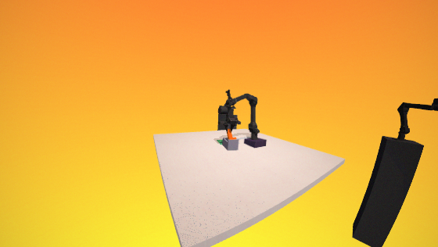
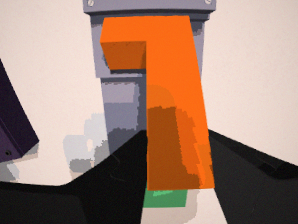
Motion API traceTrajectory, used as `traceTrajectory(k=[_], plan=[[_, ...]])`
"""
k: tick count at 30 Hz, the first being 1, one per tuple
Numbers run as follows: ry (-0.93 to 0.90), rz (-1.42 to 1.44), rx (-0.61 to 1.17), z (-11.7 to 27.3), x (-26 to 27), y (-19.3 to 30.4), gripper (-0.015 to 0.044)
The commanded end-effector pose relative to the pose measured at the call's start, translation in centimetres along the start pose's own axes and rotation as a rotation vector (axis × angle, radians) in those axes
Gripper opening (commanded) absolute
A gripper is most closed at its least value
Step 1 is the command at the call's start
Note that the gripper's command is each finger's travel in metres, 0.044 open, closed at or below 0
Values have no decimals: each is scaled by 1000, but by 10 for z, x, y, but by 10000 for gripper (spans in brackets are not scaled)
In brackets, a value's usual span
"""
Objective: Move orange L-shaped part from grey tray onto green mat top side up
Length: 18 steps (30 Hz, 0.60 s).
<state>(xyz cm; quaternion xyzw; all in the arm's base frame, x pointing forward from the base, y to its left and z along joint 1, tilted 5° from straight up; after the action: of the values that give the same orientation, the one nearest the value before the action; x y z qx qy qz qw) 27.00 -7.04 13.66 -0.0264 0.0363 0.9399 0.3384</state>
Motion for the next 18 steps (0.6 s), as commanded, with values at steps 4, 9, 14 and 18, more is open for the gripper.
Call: traceTrajectory(k=[4,9,14,18], plan=[[7,-4,-9,16,-1,-1,0],[7,-4,-9,23,-1,-1,0],[7,-4,-9,26,-1,-1,0],[7,-4,-9,29,-1,-1,0]])
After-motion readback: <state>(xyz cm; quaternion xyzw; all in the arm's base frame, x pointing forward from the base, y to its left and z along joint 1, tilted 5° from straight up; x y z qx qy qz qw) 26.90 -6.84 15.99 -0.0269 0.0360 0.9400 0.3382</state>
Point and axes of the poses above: the point midway between the two fingers, 35 mm back from their tips, its own z axis back along the fingers, its own x axis across the jaws, y = z × x, the point moved 1 cm from there along z, back along the fingers, and after that the axes turned 14 degrees about -z, right-handed, at the moved point
